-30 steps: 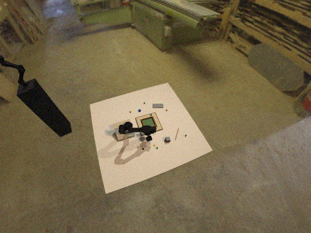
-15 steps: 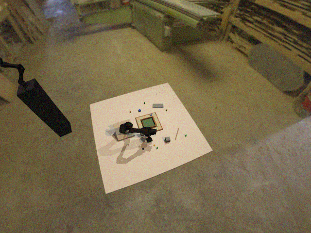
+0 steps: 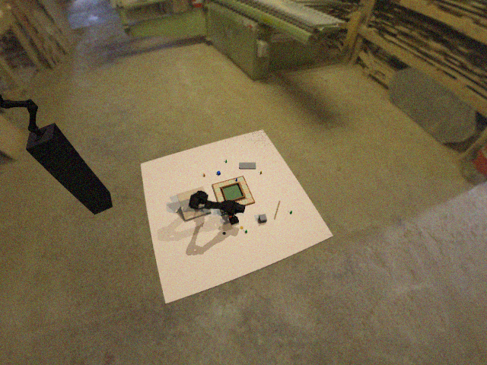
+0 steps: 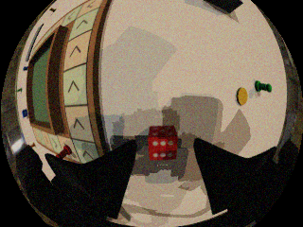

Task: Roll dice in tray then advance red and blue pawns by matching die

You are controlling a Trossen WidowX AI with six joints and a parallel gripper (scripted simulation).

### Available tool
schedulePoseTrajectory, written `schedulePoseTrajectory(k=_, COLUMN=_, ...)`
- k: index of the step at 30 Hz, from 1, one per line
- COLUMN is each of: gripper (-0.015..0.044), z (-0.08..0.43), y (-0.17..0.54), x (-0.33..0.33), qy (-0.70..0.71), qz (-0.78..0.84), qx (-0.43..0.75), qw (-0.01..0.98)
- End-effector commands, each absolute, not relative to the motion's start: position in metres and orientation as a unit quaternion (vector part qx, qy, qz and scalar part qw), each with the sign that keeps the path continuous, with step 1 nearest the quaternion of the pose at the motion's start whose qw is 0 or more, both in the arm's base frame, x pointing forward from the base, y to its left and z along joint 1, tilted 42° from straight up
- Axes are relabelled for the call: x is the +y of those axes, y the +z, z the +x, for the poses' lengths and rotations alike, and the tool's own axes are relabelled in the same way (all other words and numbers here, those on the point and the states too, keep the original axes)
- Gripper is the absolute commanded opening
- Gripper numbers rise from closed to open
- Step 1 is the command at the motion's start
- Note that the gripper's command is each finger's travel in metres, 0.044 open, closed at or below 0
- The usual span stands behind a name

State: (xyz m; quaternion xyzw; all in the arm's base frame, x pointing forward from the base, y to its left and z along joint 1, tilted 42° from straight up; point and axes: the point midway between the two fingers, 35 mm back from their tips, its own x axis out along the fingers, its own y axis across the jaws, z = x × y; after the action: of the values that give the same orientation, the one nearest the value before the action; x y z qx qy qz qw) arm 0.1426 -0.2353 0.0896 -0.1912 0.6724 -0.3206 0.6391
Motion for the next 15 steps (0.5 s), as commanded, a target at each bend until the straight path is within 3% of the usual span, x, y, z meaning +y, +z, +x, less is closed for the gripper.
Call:
schedulePoseTrajectory(k=1, gripper=0.0275, z=0.1408, y=0.0820, x=-0.2380, qy=-0.315, qz=-0.193, qx=0.676, qw=0.638)
schedulePoseTrajectory(k=3, gripper=0.0275, z=0.1407, y=0.0813, x=-0.2386, qy=-0.315, qz=-0.193, qx=0.676, qw=0.638)
schedulePoseTrajectory(k=9, gripper=0.0117, z=0.1407, y=0.0813, x=-0.2386, qy=-0.315, qz=-0.193, qx=0.676, qw=0.638)
schedulePoseTrajectory(k=15, gripper=0.0078, z=0.1407, y=0.0813, x=-0.2386, qy=-0.315, qz=-0.193, qx=0.676, qw=0.638)
